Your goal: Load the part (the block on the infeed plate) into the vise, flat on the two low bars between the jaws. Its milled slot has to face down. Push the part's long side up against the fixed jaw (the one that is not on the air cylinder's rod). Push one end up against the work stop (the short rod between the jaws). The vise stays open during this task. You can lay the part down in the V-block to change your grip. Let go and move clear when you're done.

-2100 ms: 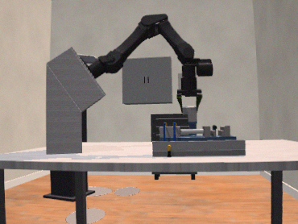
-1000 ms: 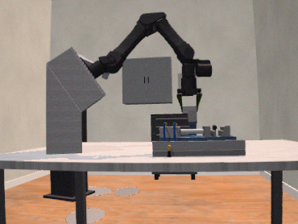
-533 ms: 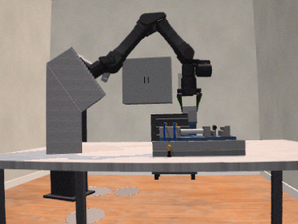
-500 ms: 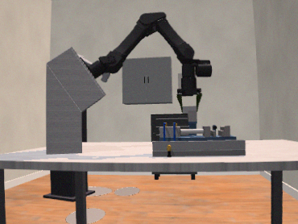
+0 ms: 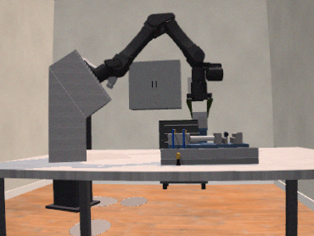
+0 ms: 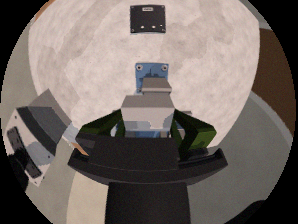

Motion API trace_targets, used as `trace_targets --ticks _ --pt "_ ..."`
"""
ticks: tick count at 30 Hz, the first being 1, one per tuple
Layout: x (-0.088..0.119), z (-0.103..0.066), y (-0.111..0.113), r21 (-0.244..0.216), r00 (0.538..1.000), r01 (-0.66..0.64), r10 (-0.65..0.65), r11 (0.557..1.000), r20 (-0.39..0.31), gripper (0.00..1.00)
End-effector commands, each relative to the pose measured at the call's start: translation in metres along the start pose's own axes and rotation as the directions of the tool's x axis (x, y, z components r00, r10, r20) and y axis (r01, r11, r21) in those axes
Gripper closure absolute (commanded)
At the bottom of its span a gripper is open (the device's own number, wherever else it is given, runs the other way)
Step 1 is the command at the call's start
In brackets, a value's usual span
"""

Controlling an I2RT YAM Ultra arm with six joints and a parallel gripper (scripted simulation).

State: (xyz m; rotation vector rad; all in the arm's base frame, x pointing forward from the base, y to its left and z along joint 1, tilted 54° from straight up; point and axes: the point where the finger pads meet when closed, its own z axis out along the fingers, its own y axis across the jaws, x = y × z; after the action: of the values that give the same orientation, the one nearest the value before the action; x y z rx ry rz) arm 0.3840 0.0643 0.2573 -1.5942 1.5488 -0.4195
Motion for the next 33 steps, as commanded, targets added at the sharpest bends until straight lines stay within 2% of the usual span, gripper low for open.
trace_targets --ticks 1,21,25,29,33 --pt "-0.005 0.003 -0.007 0.016 1.000 0.010 -0.011 1.000 0.006 1.00" --pt "-0.006 0.002 -0.007 0.017 1.000 0.011 -0.011 1.000 0.006 1.00" --pt "-0.007 -0.002 -0.009 0.022 1.000 0.014 -0.014 1.000 0.007 1.00" --pt "-0.012 -0.013 -0.010 0.031 1.000 0.021 -0.022 0.999 0.017 1.00" --pt "-0.006 -0.018 -0.012 0.036 1.000 0.016 -0.016 0.999 0.006 1.00"
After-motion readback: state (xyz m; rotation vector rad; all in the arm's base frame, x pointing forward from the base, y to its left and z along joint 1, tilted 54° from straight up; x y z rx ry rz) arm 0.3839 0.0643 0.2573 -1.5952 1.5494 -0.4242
